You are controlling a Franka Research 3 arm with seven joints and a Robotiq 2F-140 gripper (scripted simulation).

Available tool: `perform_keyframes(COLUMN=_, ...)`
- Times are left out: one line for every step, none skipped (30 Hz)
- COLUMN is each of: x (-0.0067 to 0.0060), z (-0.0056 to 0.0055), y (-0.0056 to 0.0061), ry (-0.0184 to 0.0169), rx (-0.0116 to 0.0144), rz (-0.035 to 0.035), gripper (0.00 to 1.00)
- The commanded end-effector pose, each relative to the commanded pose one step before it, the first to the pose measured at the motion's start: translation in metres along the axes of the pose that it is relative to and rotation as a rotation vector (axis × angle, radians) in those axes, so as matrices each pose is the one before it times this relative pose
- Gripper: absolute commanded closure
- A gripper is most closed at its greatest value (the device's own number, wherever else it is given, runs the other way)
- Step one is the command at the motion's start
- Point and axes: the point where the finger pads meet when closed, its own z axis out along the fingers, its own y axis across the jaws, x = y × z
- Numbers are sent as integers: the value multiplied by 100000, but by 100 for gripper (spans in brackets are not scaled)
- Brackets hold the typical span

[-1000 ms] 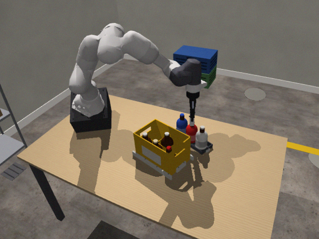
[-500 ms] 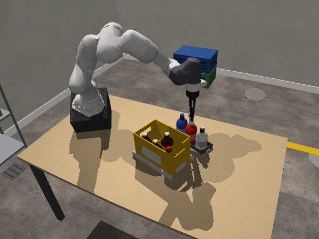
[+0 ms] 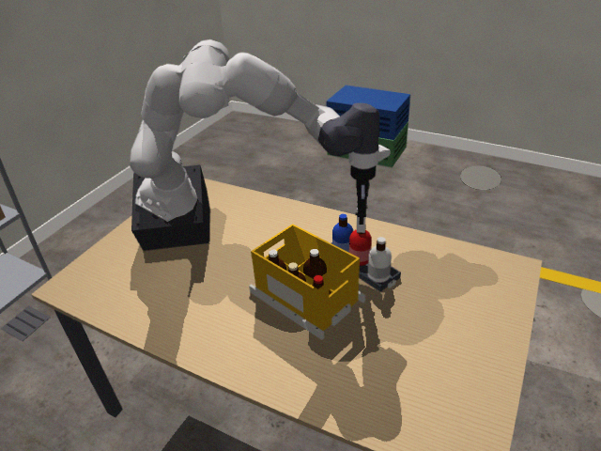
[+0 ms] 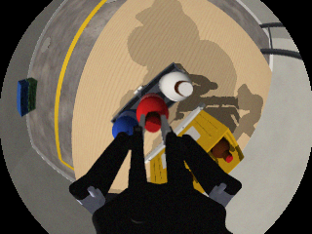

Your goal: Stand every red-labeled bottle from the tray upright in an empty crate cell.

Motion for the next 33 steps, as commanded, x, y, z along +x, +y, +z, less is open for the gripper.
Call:
perform_keyframes(x=295, z=-997, y=-293, ry=829, rx=344, rz=-537, gripper=100)
perform_keyframes(x=-2, z=-85, y=-2, ry=0, rx=0, rz=0, gripper=100)
perform_keyframes(x=-2, z=-79, y=-2, ry=0, rx=0, rz=0, gripper=100)
perform_keyframes(x=-2, z=-74, y=-1, ry=0, rx=0, rz=0, gripper=100)
perform_keyframes(x=-1, z=-68, y=-1, ry=0, rx=0, rz=0, gripper=100)
perform_keyframes(x=-1, z=-61, y=-1, ry=0, rx=0, rz=0, gripper=100)
perform_keyframes(x=-1, z=-55, y=-1, ry=0, rx=0, rz=0, gripper=100)
perform_keyframes(x=-1, z=-48, y=-1, ry=0, rx=0, rz=0, gripper=100)
perform_keyframes(x=-1, z=-42, y=-1, ry=0, rx=0, rz=0, gripper=100)
perform_keyframes(x=-1, z=-36, y=-1, ry=0, rx=0, rz=0, gripper=100)
perform_keyframes(x=0, z=0, y=0, ry=0, rx=0, rz=0, gripper=100)
perform_keyframes(x=0, z=0, y=0, ry=0, rx=0, rz=0, gripper=100)
perform_keyframes(x=-1, z=-30, y=-1, ry=0, rx=0, rz=0, gripper=100)
perform_keyframes(x=-1, z=-24, y=0, ry=0, rx=0, rz=0, gripper=100)
perform_keyframes(x=0, z=-19, y=0, ry=0, rx=0, rz=0, gripper=100)
perform_keyframes(x=0, z=-14, y=0, ry=0, rx=0, rz=0, gripper=100)
perform_keyframes(x=0, z=-10, y=0, ry=0, rx=0, rz=0, gripper=100)
perform_keyframes(x=0, z=-6, y=0, ry=0, rx=0, rz=0, gripper=100)
perform_keyframes(x=0, z=-3, y=0, ry=0, rx=0, rz=0, gripper=100)
perform_keyframes(x=0, z=-1, y=0, ry=0, rx=0, rz=0, gripper=100)
perform_keyframes(x=0, z=0, y=0, ry=0, rx=0, rz=0, gripper=100)
perform_keyframes(x=0, z=0, y=0, ry=0, rx=0, rz=0, gripper=100)
perform_keyframes(x=0, z=0, y=0, ry=0, rx=0, rz=0, gripper=100)
perform_keyframes(x=0, z=0, y=0, ry=0, rx=0, rz=0, gripper=100)
perform_keyframes(x=0, z=0, y=0, ry=0, rx=0, rz=0, gripper=100)
perform_keyframes(x=0, z=0, y=0, ry=0, rx=0, rz=0, gripper=100)
perform_keyframes(x=0, z=0, y=0, ry=0, rx=0, rz=0, gripper=100)
perform_keyframes(x=0, z=0, y=0, ry=0, rx=0, rz=0, gripper=100)
perform_keyframes(x=0, z=0, y=0, ry=0, rx=0, rz=0, gripper=100)
perform_keyframes(x=0, z=0, y=0, ry=0, rx=0, rz=0, gripper=100)
perform_keyframes(x=0, z=0, y=0, ry=0, rx=0, rz=0, gripper=100)
perform_keyframes(x=0, z=0, y=0, ry=0, rx=0, rz=0, gripper=100)
perform_keyframes(x=0, z=0, y=0, ry=0, rx=0, rz=0, gripper=100)
